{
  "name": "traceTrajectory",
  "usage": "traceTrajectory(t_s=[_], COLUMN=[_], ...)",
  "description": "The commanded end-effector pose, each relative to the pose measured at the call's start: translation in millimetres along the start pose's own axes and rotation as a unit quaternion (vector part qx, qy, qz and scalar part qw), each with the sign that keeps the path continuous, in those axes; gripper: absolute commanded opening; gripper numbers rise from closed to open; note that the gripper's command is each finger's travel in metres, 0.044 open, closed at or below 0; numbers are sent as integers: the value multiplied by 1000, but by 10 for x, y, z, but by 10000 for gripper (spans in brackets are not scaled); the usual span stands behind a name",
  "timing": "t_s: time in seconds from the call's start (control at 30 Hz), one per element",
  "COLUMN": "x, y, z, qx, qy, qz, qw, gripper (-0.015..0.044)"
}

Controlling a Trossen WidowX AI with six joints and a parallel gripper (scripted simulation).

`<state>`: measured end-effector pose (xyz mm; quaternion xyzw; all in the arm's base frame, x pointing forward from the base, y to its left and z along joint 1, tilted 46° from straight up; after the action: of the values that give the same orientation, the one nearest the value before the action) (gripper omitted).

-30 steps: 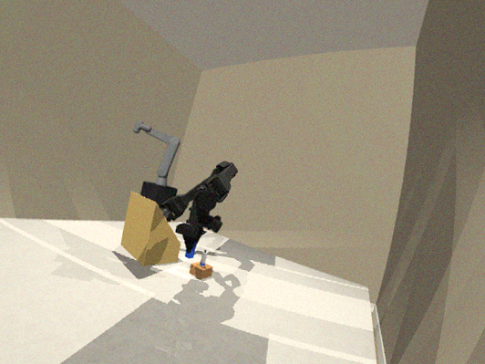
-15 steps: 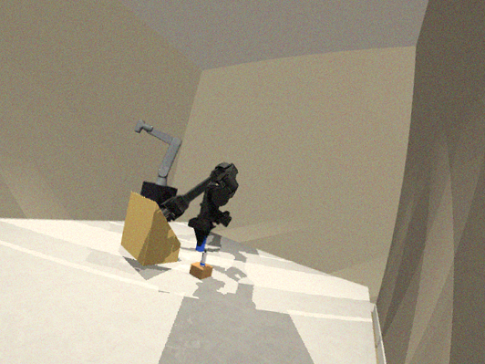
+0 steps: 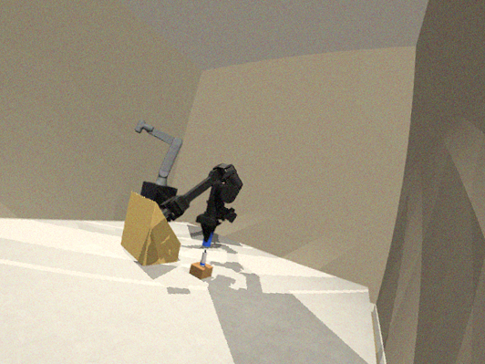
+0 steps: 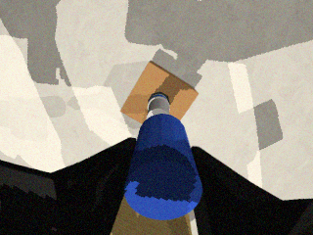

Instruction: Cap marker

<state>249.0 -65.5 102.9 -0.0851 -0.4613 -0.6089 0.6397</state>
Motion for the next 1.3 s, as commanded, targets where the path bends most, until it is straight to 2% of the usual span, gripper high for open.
traceTrajectory(t_s=[0.0, 1.27], x=[-35, -588], y=[11, 16], z=[31, 31], qx=[0, 0], qy=[0, 1], qz=[-1, -2], qw=[1000, 1000], gripper=[0, 0])
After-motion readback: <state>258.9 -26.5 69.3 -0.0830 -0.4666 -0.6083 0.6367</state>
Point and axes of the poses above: the point midway between the two fingers, 35 mm back from their tips, its own x axis back along the fingers, its own z axis across the jaws, y = z × x, the point moved 4 cm from there along x, back along the fingers, and after that the axes turned 8 degrees about x, right-handed, at the moved point
